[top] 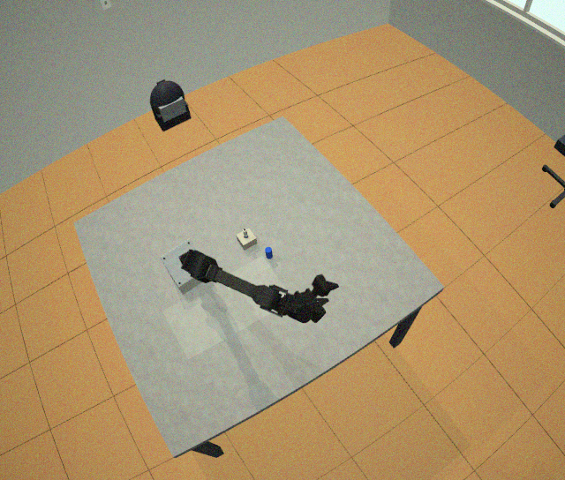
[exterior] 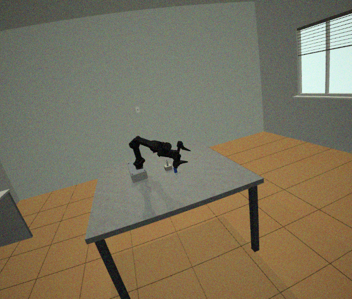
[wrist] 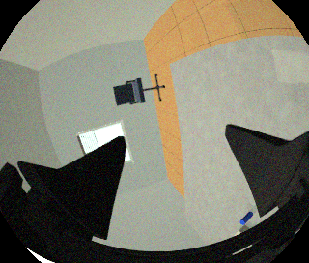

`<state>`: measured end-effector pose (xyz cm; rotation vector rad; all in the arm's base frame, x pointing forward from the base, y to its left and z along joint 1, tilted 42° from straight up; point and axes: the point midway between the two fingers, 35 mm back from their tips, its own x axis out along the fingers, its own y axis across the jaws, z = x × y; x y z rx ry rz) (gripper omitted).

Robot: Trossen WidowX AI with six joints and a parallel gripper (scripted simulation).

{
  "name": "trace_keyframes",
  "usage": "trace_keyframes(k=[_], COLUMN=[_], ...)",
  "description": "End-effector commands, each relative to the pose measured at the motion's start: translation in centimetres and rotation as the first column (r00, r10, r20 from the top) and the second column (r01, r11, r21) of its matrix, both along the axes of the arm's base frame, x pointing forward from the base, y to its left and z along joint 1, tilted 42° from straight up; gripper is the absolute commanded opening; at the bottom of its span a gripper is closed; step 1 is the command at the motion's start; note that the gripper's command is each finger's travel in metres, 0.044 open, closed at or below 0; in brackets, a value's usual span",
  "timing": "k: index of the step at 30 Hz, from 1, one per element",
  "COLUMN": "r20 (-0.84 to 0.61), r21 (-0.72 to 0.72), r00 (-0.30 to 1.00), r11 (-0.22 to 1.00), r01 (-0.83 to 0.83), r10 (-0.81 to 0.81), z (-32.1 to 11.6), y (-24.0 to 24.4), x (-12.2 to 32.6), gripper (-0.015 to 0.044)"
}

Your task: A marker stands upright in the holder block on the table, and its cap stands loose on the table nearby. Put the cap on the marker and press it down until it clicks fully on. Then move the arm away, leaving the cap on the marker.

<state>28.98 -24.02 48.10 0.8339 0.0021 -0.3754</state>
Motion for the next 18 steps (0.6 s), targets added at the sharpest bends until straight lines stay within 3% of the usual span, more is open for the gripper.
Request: trace_keyframes(k=[1, 6, 11, 18], r20=[-0.002, -0.077, -0.172, -0.475], r21=[0.005, 0.161, 0.283, 0.39], r00=[1.0, 0.997, 0.985, 0.88], r11=[1.0, 0.987, 0.958, 0.889], r01=[0.0, 0.004, 0.041, 0.238], r10=[0.0, 0.009, 0.009, -0.027], z=[-0.1, -4.5, -8.9, -19.9], y=[0.0, 1.0, 2.3, 6.6], x=[0.1, 2.6, 4.8, 8.0], gripper=[0.0374, 0.0243, 0.0242, 0.0242])
